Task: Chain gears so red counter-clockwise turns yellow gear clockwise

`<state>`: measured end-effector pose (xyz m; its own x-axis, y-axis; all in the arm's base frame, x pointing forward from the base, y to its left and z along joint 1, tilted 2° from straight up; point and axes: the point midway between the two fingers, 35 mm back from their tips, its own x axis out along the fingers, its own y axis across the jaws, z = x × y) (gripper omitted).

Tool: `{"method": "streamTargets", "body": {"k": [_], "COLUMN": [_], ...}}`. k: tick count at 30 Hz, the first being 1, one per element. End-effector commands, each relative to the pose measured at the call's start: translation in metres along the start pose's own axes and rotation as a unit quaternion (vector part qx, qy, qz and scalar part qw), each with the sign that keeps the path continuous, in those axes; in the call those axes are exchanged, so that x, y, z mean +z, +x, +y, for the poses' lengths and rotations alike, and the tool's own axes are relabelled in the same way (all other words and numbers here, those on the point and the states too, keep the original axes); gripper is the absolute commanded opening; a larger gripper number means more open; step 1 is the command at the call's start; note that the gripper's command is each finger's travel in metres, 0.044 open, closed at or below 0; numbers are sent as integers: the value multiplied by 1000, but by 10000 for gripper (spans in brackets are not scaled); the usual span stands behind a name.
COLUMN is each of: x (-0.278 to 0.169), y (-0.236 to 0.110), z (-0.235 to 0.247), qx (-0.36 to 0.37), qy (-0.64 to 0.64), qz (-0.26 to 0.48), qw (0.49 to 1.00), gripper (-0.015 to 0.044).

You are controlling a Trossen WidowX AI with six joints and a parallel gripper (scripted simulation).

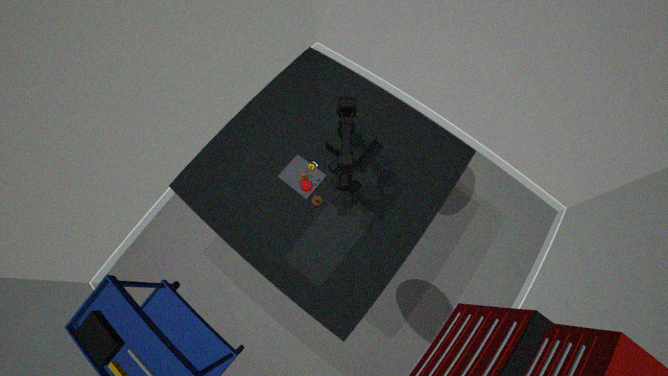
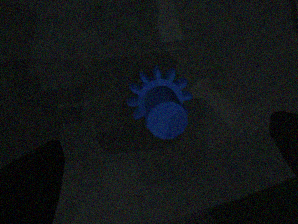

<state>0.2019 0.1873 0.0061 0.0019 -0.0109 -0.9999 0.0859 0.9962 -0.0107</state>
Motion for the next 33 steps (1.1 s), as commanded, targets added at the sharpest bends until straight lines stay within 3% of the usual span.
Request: {"method": "streamTargets", "body": {"k": [1, 22, 33], "x": [-2, -3, -3], "y": [8, 35, 35], "z": [-2, -2, -2], "qx": [-3, -3, -3], "qy": [2, 2, 2], "qz": [3, 3, 3], "qw": [1000, 1000, 1000], "gripper": [440, 440, 151]}}
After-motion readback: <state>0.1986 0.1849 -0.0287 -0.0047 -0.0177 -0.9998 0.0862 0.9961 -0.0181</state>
